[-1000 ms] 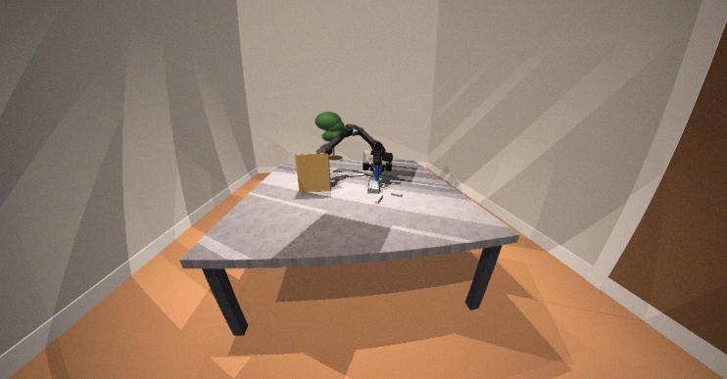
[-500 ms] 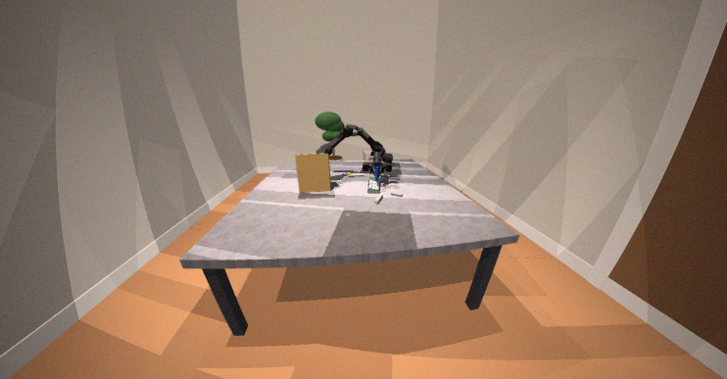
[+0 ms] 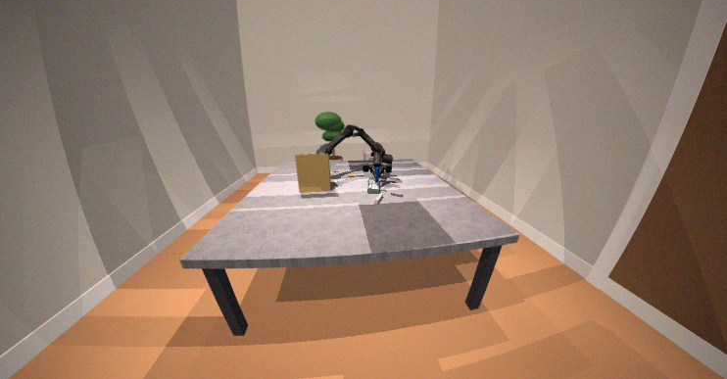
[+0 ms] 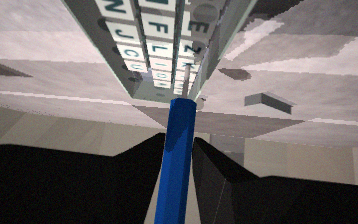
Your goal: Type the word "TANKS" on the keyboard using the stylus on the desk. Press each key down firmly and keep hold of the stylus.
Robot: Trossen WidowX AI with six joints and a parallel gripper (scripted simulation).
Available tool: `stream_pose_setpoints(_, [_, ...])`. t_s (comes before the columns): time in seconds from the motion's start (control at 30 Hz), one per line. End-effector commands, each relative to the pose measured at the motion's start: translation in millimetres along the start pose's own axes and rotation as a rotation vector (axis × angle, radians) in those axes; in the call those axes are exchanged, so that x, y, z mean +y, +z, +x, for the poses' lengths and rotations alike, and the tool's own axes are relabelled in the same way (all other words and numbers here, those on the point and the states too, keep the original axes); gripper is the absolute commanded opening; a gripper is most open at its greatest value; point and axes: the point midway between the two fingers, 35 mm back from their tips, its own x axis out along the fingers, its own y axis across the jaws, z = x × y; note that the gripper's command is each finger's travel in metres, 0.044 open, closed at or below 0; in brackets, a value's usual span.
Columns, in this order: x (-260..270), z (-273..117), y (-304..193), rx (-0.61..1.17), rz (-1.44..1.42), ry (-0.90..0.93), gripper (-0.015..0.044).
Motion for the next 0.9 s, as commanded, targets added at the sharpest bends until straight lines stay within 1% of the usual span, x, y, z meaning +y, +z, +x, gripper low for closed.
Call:
stream_pose_setpoints(0.0, [0, 2, 2, -0.004, 0.004, 0.001, 0.0081])
stream_pose_setpoints(0.5, [0, 1, 1, -0.004, 0.004, 0.001, 0.0081])
stream_pose_setpoints(0.77, [1, -16, -29, -0.003, 0.005, 0.001, 0.0081])
stream_pose_setpoints(0.87, [2, -16, -30, -0.003, 0.005, 0.001, 0.0081])
